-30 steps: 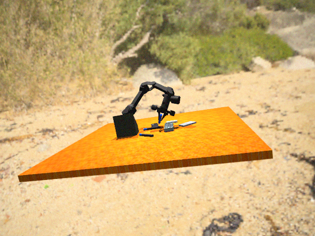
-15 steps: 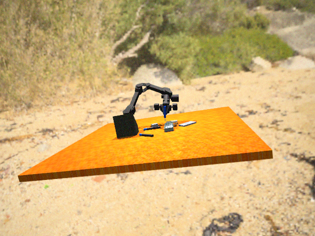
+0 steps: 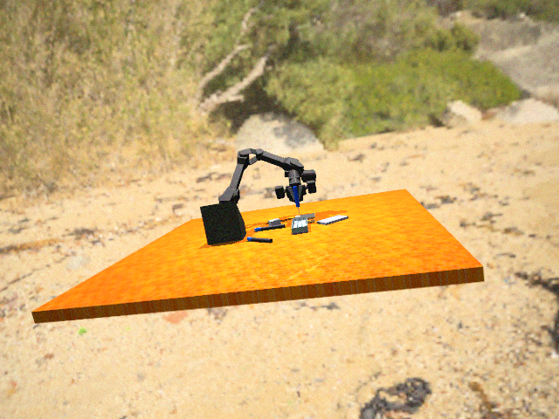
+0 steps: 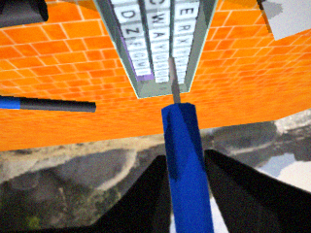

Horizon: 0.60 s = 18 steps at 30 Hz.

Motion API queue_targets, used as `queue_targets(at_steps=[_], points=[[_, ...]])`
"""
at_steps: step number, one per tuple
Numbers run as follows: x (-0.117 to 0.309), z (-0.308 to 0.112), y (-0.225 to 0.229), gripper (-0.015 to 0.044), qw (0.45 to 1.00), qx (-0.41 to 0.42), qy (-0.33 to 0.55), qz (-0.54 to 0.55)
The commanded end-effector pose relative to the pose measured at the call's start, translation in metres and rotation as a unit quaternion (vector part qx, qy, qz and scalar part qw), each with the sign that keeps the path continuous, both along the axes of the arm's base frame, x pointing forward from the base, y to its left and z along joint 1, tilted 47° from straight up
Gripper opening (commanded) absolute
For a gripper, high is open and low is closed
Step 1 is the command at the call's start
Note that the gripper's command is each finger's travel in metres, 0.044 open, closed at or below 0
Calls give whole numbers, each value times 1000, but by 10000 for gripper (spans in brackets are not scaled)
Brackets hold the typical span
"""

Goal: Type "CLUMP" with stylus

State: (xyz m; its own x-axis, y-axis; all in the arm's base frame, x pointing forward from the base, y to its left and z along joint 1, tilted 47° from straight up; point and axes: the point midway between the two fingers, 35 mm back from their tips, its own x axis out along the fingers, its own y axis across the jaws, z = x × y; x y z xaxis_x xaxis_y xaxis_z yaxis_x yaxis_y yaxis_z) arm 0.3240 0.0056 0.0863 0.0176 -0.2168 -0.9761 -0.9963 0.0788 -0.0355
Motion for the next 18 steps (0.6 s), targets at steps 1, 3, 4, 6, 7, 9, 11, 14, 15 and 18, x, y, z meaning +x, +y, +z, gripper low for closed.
queue_targets(at_steps=[1,3,4,6,7,9,11,14,15,18], points=[[-1,-14,13,0,1000,-3,4,1],[0,-16,16,0,1000,-3,4,1],[0,-16,16,0,1000,-3,4,1],[0,-16,16,0,1000,-3,4,1],[0,-18,16,26,1000,-3,4,1],[0,-19,17,79,1000,-3,4,1],[0,-19,17,81,1000,-3,4,1],[0,-19,17,81,1000,-3,4,1],[0,-20,17,81,1000,-3,4,1],[0,-21,19,81,1000,-3,4,1]])
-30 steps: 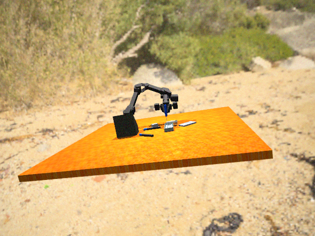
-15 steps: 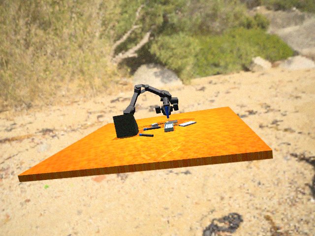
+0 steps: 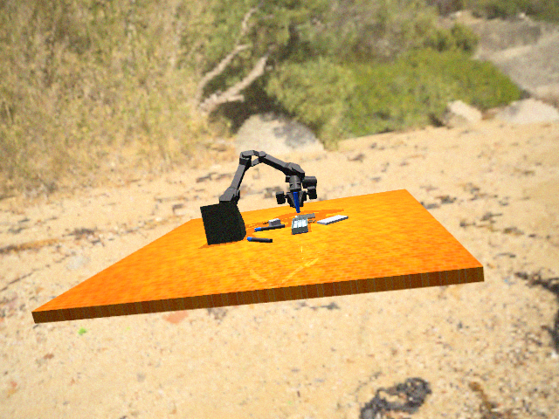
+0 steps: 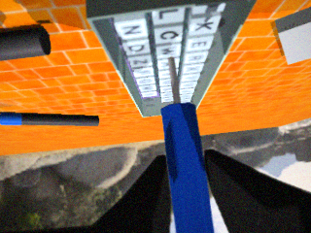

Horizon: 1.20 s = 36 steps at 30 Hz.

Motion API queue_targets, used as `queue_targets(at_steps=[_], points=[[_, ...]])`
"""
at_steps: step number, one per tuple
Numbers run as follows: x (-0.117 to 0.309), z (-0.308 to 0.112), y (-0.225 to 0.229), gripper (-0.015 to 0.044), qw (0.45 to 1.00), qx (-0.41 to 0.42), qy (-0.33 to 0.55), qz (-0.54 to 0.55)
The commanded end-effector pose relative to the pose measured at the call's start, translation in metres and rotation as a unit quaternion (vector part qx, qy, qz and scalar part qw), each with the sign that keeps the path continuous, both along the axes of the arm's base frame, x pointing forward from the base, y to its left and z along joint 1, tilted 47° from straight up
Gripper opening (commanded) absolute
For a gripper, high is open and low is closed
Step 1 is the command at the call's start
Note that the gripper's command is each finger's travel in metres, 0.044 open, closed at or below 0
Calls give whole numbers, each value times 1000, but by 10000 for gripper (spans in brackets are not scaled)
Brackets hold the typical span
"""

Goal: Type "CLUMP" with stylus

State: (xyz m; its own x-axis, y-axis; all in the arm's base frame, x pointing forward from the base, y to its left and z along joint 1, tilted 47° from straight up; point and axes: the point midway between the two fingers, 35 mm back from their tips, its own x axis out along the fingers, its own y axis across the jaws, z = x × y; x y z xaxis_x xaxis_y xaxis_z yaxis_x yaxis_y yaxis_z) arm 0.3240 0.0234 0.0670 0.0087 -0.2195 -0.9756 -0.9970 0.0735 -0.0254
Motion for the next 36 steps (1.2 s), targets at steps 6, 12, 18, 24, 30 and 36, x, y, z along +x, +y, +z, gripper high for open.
queue_targets(at_steps=[6,12,18,24,30,36], points=[[1,-4,4,81,1000,-1,-1,-2],[1,-6,6,81,1000,-1,-1,-2],[1,-8,8,81,1000,-1,-1,-2],[1,-10,10,81,1000,-1,-1,-2],[1,-11,12,81,1000,-1,-1,-2],[1,-11,11,81,1000,-1,-1,-2]])
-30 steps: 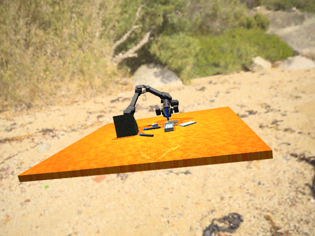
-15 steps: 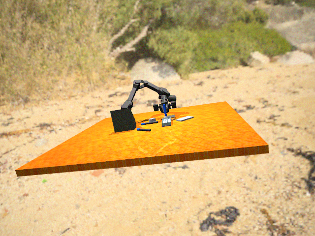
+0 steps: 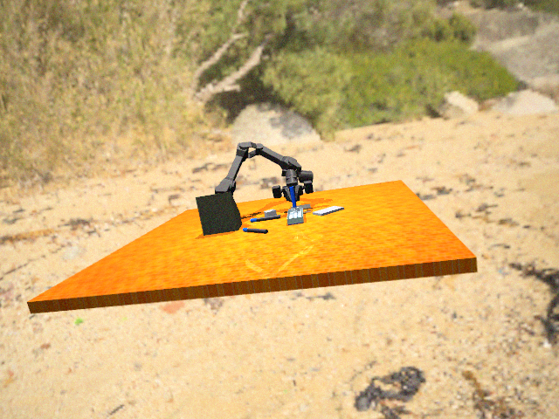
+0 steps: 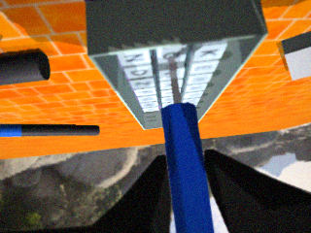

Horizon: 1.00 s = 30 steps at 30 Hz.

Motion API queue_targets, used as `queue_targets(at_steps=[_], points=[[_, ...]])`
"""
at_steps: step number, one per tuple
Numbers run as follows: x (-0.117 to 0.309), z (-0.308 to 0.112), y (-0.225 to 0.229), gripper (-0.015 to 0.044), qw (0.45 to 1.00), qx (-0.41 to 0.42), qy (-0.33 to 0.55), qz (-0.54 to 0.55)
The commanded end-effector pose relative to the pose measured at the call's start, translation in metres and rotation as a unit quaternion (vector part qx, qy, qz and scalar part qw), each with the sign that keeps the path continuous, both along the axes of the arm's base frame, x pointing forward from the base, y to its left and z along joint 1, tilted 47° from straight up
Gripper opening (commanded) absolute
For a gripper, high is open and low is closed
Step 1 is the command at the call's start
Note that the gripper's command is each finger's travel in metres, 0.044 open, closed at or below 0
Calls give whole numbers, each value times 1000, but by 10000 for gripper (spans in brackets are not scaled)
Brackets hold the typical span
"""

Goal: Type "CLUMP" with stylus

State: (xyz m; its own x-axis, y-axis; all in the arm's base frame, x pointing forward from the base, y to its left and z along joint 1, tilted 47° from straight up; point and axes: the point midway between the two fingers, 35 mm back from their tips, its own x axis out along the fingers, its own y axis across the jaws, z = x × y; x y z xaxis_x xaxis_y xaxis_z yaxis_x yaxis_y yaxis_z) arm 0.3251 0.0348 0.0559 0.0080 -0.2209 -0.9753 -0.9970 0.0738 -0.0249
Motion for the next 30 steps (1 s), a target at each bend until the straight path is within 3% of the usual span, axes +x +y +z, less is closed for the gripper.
queue_targets(at_steps=[1,20,23,26,30], points=[[0,0,0,81,1000,0,-1,-2],[-2,23,-25,85,1000,1,-2,-5],[-2,23,-25,65,1000,1,-2,-5],[-2,27,-23,0,1000,0,-2,-4],[-2,39,-17,0,1000,-1,-1,-2]])
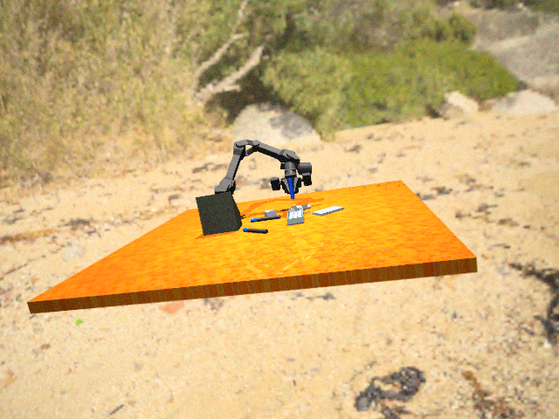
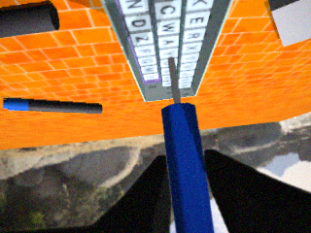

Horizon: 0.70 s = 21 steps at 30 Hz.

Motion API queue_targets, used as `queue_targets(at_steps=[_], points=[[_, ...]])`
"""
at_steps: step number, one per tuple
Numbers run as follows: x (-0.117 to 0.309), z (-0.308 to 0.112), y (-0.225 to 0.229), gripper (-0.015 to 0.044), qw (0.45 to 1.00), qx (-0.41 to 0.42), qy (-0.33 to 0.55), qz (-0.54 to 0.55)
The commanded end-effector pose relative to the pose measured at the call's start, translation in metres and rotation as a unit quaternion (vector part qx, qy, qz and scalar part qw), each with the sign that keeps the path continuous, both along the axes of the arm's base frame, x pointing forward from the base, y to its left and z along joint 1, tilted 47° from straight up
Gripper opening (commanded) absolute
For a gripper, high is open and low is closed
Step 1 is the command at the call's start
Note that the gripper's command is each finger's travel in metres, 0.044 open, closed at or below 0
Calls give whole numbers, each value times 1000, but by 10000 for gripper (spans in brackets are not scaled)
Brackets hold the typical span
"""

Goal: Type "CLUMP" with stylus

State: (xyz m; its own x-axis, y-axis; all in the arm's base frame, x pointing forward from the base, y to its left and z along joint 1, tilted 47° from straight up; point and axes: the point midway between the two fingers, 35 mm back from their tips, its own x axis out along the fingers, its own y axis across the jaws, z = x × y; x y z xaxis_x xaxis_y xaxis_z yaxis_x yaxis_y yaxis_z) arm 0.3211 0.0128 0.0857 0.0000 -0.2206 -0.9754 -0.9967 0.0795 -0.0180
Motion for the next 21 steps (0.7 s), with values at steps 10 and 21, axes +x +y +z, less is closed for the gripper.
queue_targets(at_steps=[10,21], points=[[3,-1,20,0,1000,-2,-5,1],[4,-4,22,81,1000,-1,-5,1]])
